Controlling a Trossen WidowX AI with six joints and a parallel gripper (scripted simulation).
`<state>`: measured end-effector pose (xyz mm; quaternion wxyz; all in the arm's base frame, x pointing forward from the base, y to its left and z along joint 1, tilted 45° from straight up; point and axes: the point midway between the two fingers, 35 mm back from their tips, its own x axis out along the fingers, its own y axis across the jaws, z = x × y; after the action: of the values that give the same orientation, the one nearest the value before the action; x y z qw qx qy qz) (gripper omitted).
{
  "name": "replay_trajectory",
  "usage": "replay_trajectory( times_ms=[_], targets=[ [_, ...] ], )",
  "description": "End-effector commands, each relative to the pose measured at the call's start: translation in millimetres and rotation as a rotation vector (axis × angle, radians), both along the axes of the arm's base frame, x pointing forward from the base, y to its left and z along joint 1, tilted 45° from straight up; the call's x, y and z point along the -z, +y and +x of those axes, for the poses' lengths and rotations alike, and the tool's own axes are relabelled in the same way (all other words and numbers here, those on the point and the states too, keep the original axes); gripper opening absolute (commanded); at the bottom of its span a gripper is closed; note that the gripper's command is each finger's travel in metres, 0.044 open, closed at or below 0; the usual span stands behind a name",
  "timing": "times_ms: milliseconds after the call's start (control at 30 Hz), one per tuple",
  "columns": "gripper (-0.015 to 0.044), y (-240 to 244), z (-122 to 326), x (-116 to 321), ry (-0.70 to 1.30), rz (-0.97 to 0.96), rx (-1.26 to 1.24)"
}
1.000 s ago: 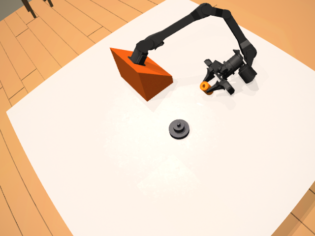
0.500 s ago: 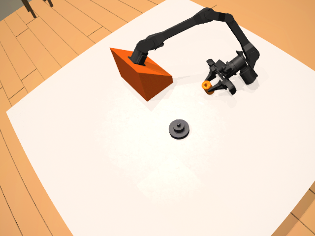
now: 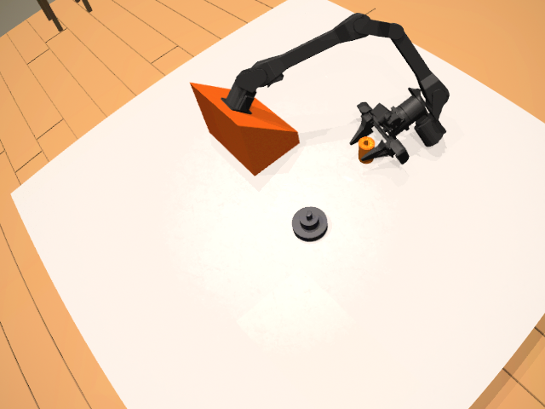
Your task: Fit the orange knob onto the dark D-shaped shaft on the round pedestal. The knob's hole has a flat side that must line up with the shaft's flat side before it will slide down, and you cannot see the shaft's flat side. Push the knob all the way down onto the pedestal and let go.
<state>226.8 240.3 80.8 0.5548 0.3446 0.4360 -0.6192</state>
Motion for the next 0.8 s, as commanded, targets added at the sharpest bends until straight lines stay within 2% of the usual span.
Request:
replay_trajectory(
  times_ms=[0, 333, 567, 767],
  targets=[
    [0.026, 0.1, -0.2, 0.1, 0.0, 0.0, -0.001],
    [0.026, 0.1, -0.2, 0.1, 0.0, 0.0, -0.001],
    [0.044, 0.1, -0.2, 0.1, 0.0, 0.0, -0.001],
    [0.044, 0.1, -0.2, 0.1, 0.0, 0.0, -0.001]
  ],
)
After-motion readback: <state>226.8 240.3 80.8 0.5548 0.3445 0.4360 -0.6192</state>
